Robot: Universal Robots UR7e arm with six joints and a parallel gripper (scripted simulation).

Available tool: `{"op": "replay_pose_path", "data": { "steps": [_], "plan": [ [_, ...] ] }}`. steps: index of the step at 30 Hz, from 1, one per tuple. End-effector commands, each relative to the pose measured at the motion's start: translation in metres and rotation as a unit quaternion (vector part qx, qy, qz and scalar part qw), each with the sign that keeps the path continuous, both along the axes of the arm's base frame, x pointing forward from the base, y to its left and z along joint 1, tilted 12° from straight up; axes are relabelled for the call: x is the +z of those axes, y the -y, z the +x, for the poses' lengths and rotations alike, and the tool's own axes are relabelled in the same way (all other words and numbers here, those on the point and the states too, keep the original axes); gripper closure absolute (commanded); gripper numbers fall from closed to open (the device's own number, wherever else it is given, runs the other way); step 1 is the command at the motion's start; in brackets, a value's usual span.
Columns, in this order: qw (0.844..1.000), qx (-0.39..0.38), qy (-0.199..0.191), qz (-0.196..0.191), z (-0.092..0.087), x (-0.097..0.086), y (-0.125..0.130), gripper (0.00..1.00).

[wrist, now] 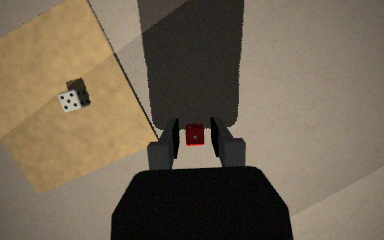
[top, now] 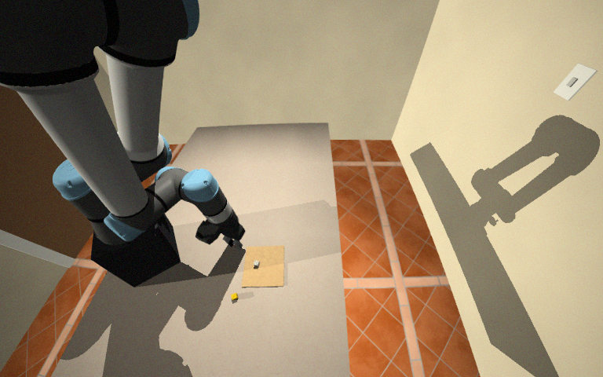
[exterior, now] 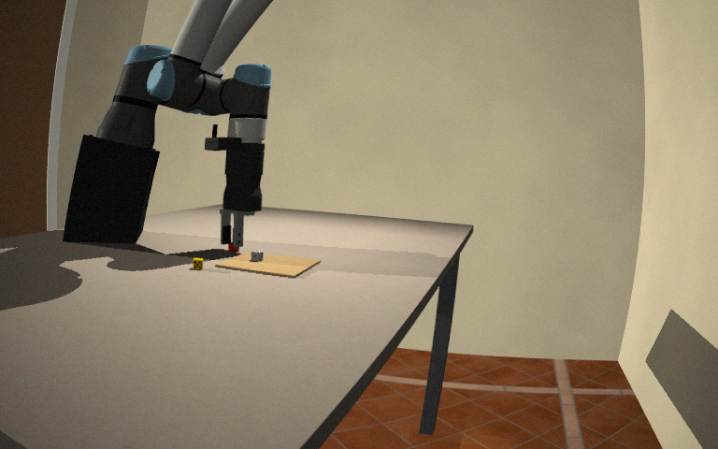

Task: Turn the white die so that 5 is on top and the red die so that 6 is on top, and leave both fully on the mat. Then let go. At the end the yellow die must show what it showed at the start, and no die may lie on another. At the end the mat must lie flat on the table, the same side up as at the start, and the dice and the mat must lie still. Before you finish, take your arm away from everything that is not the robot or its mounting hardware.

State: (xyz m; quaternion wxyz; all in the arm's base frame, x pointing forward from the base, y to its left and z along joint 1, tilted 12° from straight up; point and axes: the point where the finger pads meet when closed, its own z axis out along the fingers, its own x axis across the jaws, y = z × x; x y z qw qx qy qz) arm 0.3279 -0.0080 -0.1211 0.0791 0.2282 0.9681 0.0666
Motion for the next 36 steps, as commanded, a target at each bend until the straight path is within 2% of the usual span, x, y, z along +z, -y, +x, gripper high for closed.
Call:
{"op": "replay_pose_path", "data": {
  "steps": [1, 36],
  "plan": [
    [1.000, 0.000, 0.000, 0.000, 0.0011, -0.0045, -0.0004, 0.36],
    [1.000, 0.000, 0.000, 0.000, 0.0017, -0.0078, -0.0007, 0.36]
  ]
}}
